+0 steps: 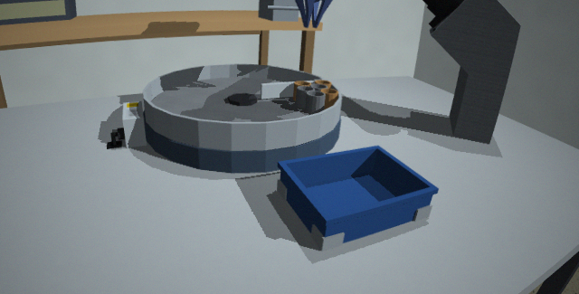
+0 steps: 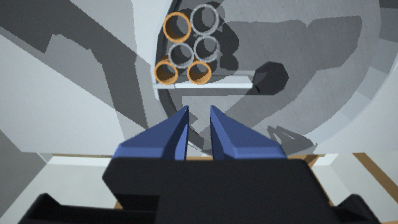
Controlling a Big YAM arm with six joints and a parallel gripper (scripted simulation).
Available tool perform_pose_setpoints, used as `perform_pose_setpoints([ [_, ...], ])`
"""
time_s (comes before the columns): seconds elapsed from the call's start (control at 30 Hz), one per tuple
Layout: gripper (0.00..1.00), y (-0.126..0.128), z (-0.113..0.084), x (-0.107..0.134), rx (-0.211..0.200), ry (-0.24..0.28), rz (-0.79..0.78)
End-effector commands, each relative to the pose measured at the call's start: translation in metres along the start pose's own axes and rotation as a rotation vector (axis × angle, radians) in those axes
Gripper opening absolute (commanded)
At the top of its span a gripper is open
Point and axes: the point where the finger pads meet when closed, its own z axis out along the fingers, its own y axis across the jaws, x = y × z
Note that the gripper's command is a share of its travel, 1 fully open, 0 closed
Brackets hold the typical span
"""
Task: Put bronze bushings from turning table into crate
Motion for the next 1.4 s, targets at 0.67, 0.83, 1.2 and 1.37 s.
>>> perform_pose_setpoints([
  [0.67,0.19,-0.013,-0.01,0.005,0.029,-0.008,0.001],
  [0.83,0.19,-0.002,0.013,0.001,-0.003,-0.001,-0.007],
  [1.2,0.19,-0.019,0.1,0.021,0.011,0.004,0.0],
  [1.37,0.19,-0.027,0.09,0.019,0.048,-0.004,0.001],
])
